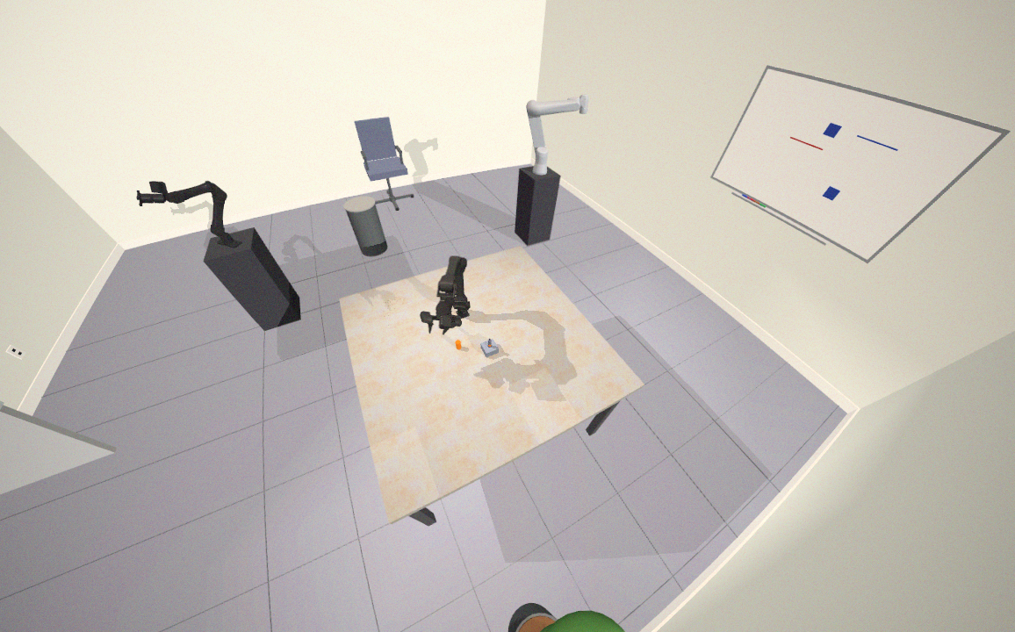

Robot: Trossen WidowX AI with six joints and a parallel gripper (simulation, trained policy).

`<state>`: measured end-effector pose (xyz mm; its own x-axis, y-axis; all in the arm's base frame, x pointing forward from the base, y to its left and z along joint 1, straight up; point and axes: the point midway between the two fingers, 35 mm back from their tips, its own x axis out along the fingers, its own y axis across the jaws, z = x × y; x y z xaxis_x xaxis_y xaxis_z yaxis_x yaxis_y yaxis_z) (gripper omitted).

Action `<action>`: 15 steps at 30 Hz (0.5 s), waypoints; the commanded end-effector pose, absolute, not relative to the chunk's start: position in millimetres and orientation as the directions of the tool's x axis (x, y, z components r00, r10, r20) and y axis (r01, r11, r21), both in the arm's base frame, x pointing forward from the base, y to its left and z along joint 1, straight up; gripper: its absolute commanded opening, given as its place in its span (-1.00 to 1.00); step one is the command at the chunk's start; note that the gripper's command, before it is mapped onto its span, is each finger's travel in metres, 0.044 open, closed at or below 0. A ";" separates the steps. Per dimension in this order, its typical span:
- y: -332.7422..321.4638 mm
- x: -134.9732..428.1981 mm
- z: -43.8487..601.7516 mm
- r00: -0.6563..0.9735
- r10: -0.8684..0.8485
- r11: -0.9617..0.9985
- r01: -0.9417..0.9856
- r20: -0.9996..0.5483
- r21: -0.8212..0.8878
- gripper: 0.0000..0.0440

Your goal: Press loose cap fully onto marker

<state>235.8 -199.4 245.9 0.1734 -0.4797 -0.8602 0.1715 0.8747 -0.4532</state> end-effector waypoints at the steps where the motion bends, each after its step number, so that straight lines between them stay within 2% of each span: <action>1: -194.6 237.6 233.7 0.152 -0.443 0.893 0.164 -0.884 -0.419 0.41; 15: -177.4 240.0 201.3 0.088 -0.322 0.939 0.158 -0.943 -0.306 0.40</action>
